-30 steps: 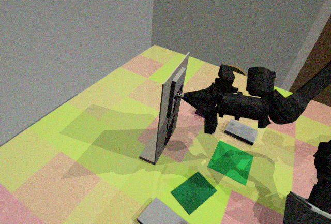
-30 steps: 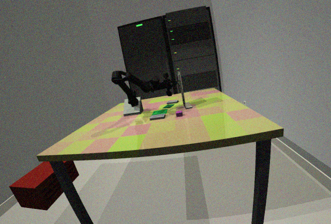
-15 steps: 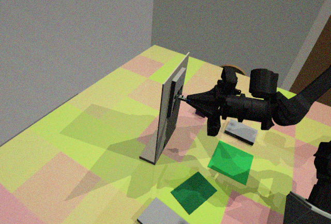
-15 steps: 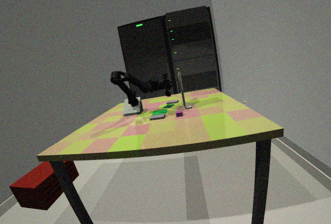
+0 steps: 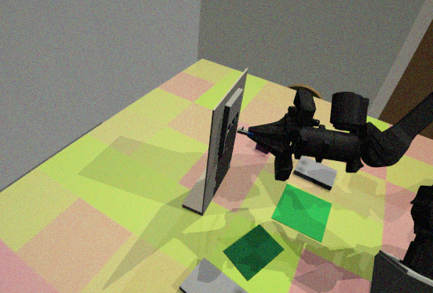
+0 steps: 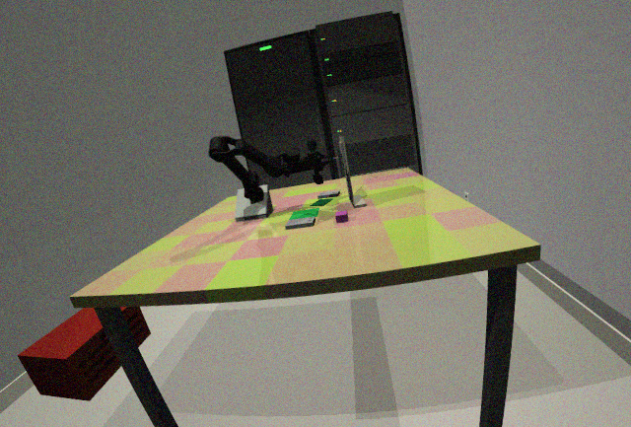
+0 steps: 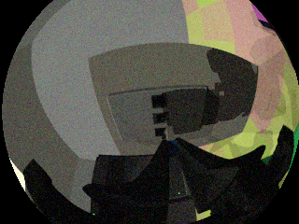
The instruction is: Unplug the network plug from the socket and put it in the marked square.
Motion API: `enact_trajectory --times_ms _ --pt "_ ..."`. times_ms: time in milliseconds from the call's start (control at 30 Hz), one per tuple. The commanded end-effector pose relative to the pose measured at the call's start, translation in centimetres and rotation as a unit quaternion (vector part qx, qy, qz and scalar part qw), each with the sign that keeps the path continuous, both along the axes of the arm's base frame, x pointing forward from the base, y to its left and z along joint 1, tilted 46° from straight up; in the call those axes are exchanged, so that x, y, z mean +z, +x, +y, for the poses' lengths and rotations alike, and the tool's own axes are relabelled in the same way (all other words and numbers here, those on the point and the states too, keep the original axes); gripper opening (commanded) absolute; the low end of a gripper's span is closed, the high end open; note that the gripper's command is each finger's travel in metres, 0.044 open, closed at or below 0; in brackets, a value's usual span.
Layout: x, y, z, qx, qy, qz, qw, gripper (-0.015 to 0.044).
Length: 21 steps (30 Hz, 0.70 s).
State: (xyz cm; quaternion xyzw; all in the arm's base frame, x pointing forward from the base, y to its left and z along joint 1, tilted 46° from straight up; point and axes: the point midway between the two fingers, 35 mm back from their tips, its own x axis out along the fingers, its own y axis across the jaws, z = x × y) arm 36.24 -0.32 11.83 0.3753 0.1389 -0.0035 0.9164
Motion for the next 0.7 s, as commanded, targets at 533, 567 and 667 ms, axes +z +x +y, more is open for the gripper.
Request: enact_trajectory --times_ms 533,567,667 --pt "0.0 -1.3 0.4 -0.003 0.001 -0.005 1.0 0.0" --pt "0.0 -1.4 0.4 -0.003 0.001 -0.005 1.0 0.0" --pt "0.0 -1.5 0.5 -0.003 0.001 -0.004 1.0 0.0"
